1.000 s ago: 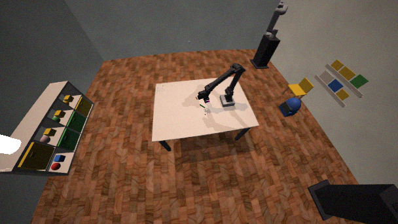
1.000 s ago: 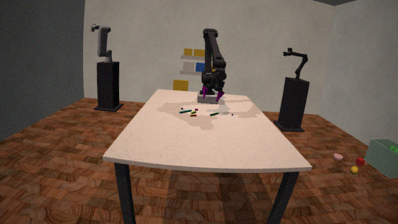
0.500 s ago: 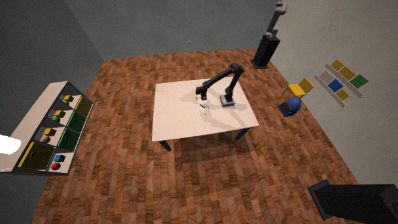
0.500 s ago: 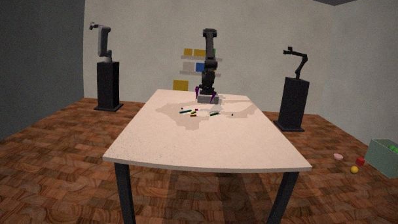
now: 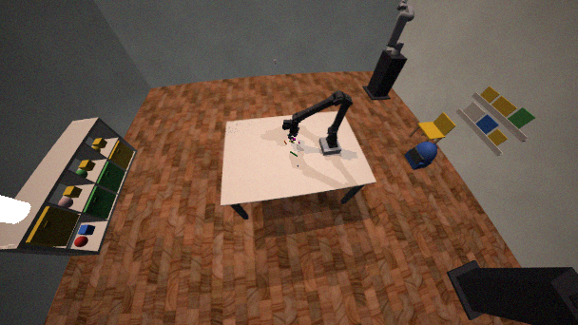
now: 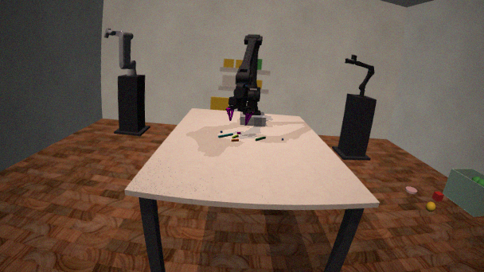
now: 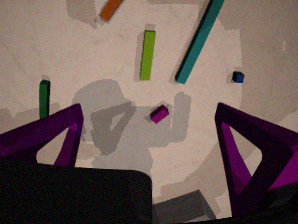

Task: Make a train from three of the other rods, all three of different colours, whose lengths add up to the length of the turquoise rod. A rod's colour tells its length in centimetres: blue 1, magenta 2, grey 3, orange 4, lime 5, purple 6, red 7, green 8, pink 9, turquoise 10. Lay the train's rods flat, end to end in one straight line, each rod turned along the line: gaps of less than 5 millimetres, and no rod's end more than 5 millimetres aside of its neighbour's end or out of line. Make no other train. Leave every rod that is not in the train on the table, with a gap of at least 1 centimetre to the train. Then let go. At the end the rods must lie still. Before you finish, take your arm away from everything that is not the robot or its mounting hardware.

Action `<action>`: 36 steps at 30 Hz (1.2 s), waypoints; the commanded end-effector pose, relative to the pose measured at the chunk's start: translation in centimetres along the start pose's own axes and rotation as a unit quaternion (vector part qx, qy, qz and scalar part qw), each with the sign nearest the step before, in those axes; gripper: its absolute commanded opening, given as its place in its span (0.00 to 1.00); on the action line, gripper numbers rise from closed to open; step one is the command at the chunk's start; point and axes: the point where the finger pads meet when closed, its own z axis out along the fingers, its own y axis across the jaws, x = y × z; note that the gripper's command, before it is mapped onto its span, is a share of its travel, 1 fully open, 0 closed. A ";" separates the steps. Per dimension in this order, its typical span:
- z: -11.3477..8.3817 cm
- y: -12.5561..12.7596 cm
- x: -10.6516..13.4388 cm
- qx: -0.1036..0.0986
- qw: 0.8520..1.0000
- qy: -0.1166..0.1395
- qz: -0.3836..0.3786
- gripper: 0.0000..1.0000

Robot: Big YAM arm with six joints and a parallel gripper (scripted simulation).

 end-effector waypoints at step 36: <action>0.4 -3.8 -3.4 -0.030 0.987 0.005 0.159 1.00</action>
